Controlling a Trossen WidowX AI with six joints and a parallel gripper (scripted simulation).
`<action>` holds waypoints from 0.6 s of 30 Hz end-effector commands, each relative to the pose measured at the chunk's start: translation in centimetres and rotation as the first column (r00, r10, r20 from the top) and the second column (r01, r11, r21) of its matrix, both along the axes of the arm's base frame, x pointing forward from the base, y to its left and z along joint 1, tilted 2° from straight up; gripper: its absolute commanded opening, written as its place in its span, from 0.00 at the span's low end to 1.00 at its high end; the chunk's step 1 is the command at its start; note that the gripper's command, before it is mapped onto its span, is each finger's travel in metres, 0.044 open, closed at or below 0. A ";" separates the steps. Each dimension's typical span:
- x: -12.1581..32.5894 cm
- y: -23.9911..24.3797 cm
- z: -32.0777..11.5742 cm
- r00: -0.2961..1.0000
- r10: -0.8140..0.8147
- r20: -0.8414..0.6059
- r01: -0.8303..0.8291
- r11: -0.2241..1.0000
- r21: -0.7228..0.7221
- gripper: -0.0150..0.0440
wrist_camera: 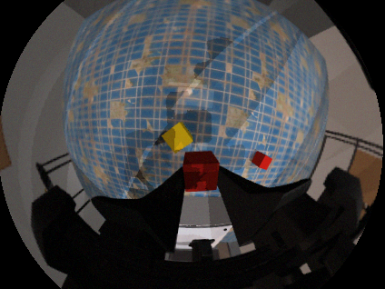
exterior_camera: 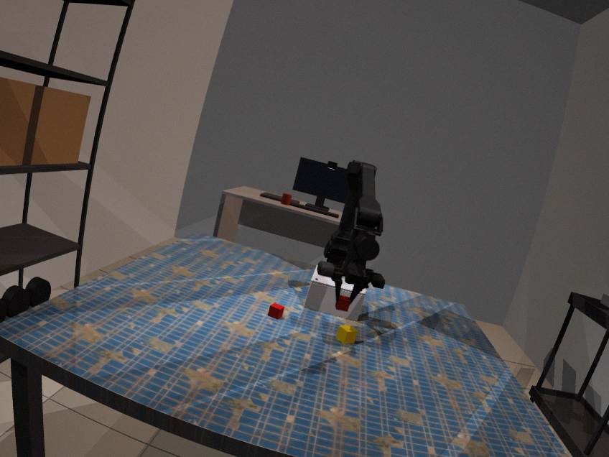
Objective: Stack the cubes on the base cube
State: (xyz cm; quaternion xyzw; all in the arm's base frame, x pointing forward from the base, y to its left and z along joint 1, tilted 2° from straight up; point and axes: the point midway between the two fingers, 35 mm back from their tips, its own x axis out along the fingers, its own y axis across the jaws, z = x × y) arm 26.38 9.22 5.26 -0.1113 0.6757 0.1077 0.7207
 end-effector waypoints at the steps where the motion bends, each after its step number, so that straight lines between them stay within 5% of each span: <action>1: -0.2 1.3 -0.6 0.994 -0.107 0.001 0.107 0.994 0.003 0.43; 9: -0.8 3.6 -1.6 0.959 -0.283 -0.003 0.283 0.959 0.016 0.43; 18: -0.9 3.8 -1.6 0.955 -0.297 -0.003 0.297 0.955 0.017 0.43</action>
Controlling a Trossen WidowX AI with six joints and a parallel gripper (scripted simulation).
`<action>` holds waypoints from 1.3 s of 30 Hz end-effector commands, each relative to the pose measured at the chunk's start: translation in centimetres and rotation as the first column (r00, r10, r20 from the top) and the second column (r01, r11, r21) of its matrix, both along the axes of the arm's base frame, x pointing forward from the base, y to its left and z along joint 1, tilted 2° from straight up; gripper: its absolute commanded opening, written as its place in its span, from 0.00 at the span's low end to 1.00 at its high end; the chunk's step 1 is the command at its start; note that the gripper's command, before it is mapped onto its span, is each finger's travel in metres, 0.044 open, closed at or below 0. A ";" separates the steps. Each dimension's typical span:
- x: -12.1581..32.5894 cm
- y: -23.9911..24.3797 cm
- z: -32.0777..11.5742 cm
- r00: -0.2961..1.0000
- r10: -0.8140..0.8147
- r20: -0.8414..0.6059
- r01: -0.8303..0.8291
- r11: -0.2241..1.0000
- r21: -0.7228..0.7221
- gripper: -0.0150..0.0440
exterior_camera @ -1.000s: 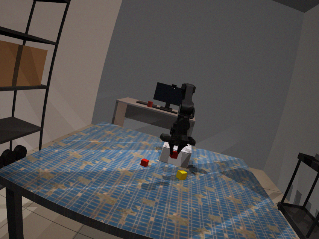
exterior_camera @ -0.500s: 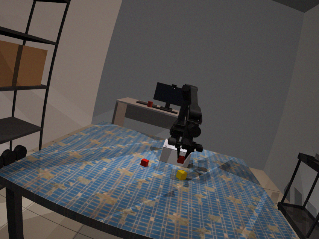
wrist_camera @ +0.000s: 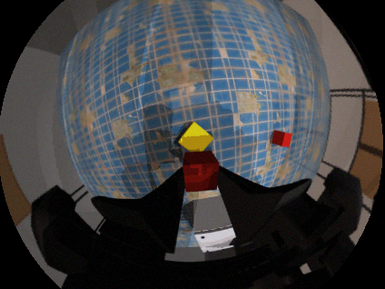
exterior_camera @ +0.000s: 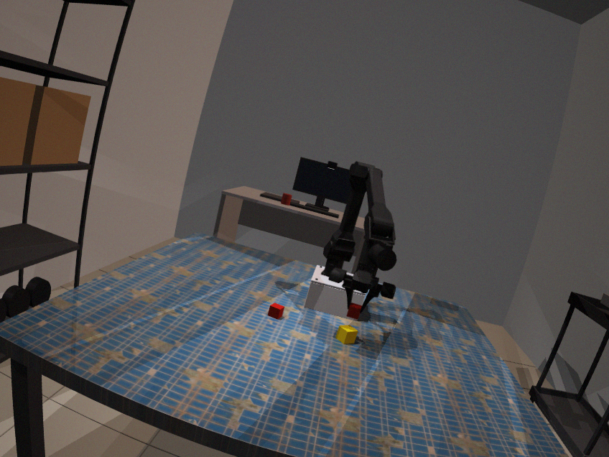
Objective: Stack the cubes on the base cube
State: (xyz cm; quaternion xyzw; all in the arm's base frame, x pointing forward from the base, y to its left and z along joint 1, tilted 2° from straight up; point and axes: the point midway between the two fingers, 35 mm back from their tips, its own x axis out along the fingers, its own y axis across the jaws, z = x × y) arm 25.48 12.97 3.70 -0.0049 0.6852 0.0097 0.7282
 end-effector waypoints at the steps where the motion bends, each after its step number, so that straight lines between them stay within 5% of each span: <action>1: 0.0 0.1 -0.1 1.000 -0.011 0.004 0.012 1.000 -0.004 0.43; 39: 0.2 0.0 -2.8 1.000 -0.012 0.003 0.012 1.000 -0.004 0.43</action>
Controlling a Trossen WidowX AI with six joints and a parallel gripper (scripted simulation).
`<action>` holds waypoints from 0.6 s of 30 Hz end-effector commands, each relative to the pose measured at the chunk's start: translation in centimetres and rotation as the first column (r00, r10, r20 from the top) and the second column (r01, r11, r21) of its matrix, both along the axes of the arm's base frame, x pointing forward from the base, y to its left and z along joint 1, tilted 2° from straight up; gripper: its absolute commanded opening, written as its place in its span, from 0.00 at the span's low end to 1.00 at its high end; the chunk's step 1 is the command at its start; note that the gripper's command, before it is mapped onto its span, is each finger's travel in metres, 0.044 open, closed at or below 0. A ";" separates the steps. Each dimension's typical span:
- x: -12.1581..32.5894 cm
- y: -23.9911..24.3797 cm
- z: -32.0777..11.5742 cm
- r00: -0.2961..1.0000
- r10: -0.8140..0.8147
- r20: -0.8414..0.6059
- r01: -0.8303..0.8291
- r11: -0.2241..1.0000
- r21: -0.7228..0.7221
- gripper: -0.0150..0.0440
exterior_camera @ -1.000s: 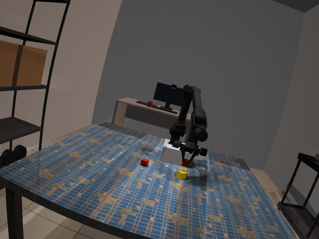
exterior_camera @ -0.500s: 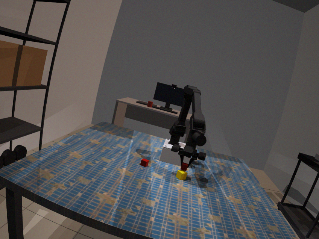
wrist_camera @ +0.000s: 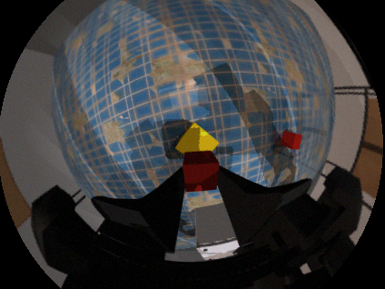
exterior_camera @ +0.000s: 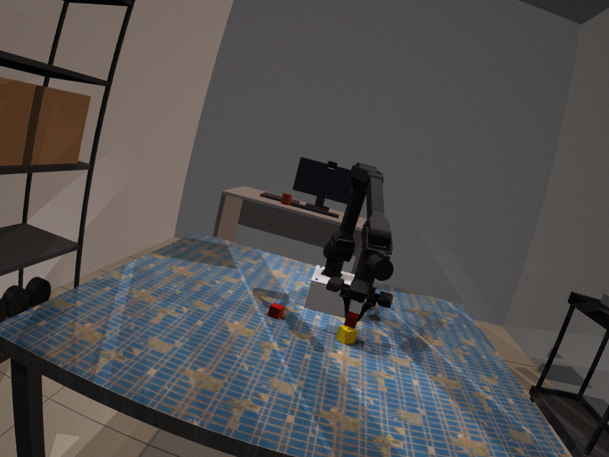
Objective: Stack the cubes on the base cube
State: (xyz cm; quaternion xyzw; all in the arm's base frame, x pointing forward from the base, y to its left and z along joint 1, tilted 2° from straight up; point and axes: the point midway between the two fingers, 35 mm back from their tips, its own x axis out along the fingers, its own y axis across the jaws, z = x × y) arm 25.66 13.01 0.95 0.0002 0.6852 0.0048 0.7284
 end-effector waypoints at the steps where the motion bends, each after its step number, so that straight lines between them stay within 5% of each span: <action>1: 0.0 -0.1 -0.1 1.000 0.002 0.003 -0.002 1.000 -0.005 0.43; 7: 0.0 -0.1 -0.1 1.000 0.002 0.003 -0.002 1.000 -0.005 0.43; 11: 0.0 -0.1 -0.1 1.000 0.002 0.003 -0.002 1.000 -0.005 0.60; 18: 0.0 0.0 0.5 1.000 0.001 0.000 -0.001 1.000 -0.002 0.60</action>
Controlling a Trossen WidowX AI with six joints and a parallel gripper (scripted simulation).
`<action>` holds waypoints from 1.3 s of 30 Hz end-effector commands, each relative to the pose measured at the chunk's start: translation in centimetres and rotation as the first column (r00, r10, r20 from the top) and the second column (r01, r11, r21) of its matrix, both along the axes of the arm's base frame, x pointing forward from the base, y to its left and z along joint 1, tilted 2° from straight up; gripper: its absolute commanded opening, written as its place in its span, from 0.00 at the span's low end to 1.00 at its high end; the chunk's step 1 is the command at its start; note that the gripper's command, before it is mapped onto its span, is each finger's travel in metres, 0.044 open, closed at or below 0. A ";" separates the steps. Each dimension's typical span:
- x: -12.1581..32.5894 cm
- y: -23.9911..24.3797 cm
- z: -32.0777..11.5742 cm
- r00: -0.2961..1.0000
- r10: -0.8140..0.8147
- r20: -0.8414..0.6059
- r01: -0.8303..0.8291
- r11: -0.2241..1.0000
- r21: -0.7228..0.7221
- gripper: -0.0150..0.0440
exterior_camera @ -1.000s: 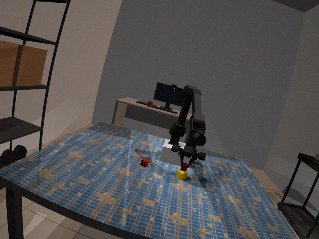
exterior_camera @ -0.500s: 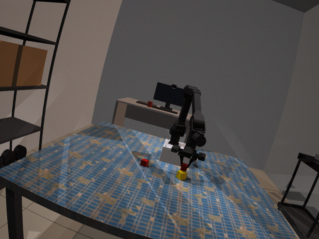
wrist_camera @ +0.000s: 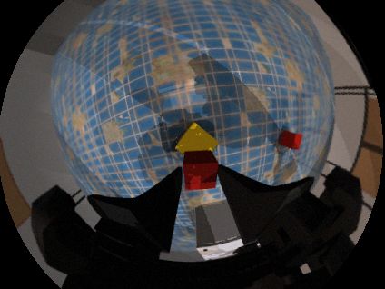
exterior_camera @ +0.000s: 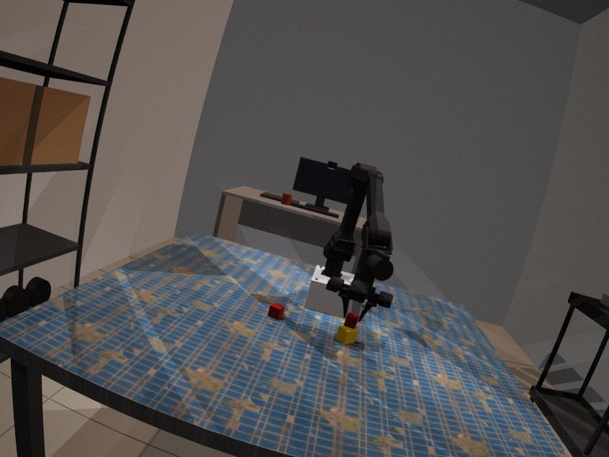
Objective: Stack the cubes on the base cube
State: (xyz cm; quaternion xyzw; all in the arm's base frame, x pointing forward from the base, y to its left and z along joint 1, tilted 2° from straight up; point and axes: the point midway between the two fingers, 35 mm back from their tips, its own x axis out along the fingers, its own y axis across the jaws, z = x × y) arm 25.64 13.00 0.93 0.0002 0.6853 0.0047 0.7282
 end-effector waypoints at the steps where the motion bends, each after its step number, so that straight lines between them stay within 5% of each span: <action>1: 0.0 0.0 0.8 1.000 0.000 0.000 0.000 1.000 0.000 0.60; 31: -0.2 0.0 3.0 1.000 0.000 0.000 0.000 1.000 0.000 0.60; 34: 0.0 -0.8 2.9 0.999 0.054 -0.006 -0.054 0.999 -0.007 0.70; 39: 1.1 -3.3 3.4 0.974 0.228 -0.006 -0.228 0.974 -0.018 0.70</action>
